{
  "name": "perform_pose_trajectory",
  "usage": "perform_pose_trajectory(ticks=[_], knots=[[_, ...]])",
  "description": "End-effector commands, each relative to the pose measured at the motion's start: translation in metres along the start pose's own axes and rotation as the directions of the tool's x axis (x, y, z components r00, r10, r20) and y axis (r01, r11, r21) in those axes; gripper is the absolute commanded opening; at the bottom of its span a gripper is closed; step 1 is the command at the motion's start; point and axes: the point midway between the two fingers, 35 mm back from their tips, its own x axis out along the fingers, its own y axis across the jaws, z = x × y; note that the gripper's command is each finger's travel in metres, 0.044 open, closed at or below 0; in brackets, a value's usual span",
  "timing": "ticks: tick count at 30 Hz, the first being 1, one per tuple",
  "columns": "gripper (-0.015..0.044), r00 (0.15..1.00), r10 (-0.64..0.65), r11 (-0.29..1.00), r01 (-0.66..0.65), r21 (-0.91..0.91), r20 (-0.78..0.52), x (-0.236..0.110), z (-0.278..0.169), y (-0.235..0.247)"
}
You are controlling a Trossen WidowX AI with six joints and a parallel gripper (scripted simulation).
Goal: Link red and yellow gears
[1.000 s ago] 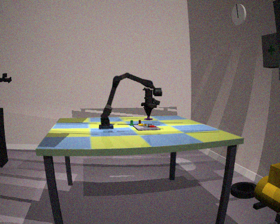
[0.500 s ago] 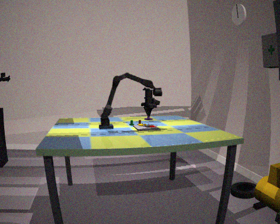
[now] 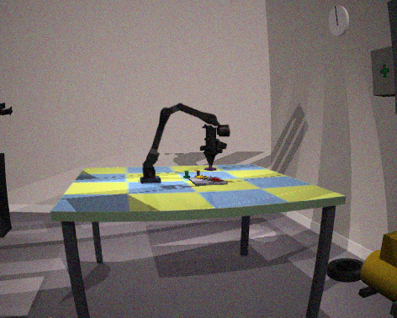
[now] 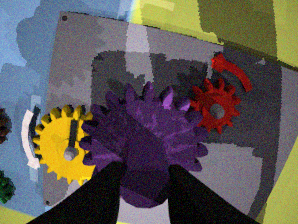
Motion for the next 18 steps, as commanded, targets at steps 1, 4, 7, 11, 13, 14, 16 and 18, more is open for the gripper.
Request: perform_pose_trajectory(ticks=[1,4,7,11,13,14,16,18], knots=[[0.0000,1.000,-0.004,1.000,0.004,-0.019,0.003,0.001,0.001,-0.001],[0.0000,1.000,-0.004,0.999,0.004,-0.051,0.003,0.004,0.001,0.000],[0.0000,1.000,-0.004,0.996,0.004,-0.092,0.003,0.008,0.001,0.000],[0.0000,1.000,-0.004,0.992,0.004,-0.127,0.003,0.014,0.001,-0.001],[0.0000,1.000,-0.004,0.991,0.004,-0.133,0.003,0.018,0.001,-0.001],[0.0000,1.000,-0.004,0.991,0.004,-0.133,0.003,0.019,0.001,-0.001],[0.0000,1.000,-0.004,0.992,0.004,-0.127,0.003,0.022,0.001,-0.001],[0.0000,1.000,-0.004,0.994,0.004,-0.114,0.003,0.025,0.001,-0.001]])
